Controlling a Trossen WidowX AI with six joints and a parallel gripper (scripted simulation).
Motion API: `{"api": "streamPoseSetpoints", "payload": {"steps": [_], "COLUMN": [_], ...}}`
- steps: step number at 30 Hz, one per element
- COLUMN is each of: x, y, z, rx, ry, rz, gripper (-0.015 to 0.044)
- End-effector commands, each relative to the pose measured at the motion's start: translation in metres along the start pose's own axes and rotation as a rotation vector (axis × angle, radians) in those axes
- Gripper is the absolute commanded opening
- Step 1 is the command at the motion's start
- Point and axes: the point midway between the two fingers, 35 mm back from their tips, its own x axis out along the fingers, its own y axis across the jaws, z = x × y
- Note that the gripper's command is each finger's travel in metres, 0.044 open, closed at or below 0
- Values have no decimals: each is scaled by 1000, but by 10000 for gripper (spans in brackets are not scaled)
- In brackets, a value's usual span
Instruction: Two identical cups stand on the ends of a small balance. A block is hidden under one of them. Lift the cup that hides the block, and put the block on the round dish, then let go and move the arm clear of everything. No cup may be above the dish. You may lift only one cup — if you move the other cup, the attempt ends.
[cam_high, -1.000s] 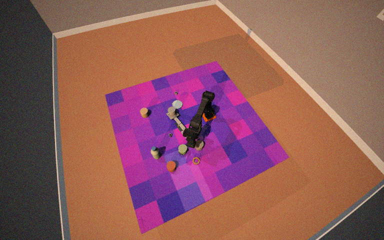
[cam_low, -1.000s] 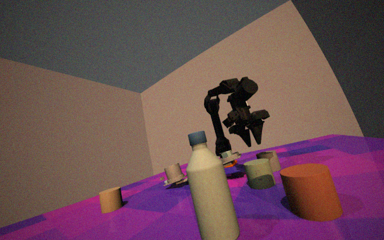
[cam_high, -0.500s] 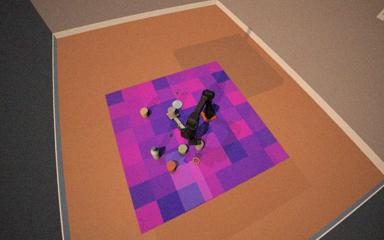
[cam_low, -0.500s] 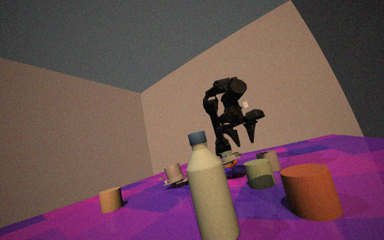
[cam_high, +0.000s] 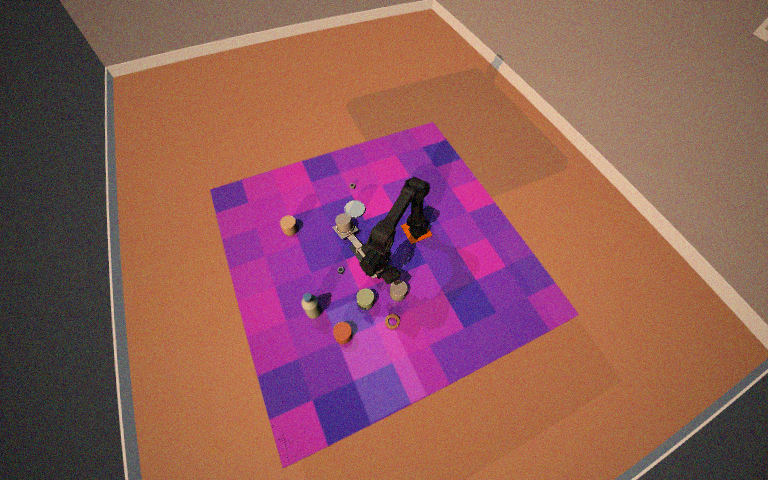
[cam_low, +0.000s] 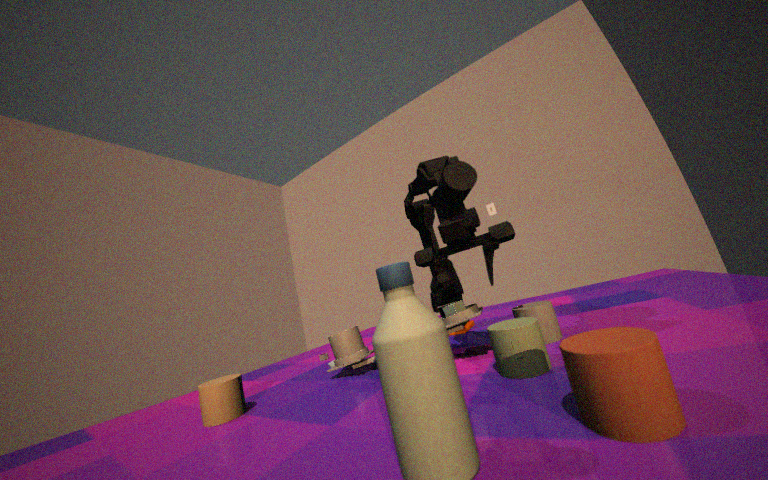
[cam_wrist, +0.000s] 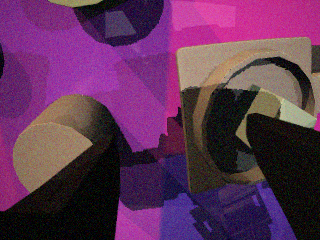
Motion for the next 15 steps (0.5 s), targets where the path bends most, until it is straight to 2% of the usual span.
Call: {"api": "streamPoseSetpoints", "payload": {"steps": [1,15], "x": [-5,-11], "y": [-7,-32], "z": [-2,-8], "rx": [-138,-611], "ry": [1,35], "rz": [0,-13], "gripper": [260,260]}}
